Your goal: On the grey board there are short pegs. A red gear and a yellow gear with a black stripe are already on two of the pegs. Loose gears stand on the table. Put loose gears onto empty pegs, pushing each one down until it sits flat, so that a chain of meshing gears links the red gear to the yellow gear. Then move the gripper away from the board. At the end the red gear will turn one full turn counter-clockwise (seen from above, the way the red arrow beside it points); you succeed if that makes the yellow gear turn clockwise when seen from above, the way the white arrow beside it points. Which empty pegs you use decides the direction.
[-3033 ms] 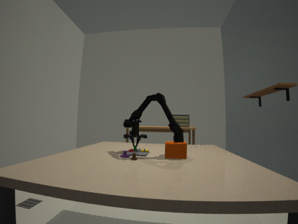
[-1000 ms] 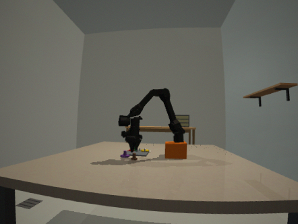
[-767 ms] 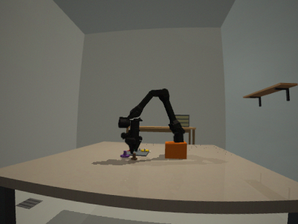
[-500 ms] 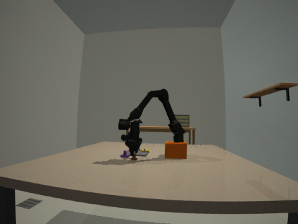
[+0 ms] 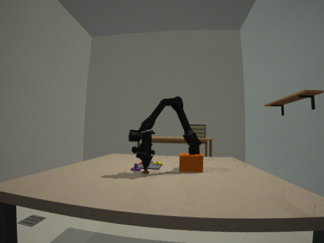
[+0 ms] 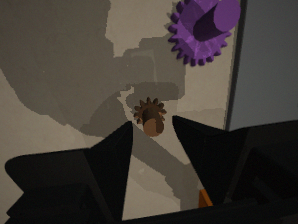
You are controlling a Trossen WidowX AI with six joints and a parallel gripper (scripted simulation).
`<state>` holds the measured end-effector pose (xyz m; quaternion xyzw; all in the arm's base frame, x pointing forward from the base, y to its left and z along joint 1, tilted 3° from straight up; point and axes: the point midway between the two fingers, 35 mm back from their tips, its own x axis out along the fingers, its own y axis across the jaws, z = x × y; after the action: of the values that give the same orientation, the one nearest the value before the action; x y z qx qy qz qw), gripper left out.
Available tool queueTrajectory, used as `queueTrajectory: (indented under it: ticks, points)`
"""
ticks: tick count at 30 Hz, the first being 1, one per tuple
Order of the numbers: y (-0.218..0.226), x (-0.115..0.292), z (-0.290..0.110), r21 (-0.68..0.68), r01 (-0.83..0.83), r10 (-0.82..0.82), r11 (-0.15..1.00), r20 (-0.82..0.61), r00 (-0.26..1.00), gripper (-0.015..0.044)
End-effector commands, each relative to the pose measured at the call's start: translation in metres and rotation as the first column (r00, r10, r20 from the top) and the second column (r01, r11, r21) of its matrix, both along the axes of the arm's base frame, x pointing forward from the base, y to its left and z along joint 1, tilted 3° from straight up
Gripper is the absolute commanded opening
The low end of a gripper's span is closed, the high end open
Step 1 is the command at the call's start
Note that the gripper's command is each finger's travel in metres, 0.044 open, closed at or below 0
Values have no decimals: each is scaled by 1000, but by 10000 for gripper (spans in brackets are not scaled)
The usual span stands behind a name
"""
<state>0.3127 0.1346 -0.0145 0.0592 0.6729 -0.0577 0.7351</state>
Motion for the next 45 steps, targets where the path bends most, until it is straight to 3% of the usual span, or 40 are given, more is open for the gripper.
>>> queueTrajectory:
  ticks: [1, 3, 11, 45]
  points:
    - [0, 0, -1, 3, -5, 5, 1000, -2, 1000, 125]
    - [0, 0, -1, 3, -5, 5, 1000, -2, 1000, 72]
    - [0, 0, -1, 3, -5, 5, 1000, -2, 1000, 0]
    - [9, -8, 110, 5, -5, 5, 1000, -1, 1000, 0]
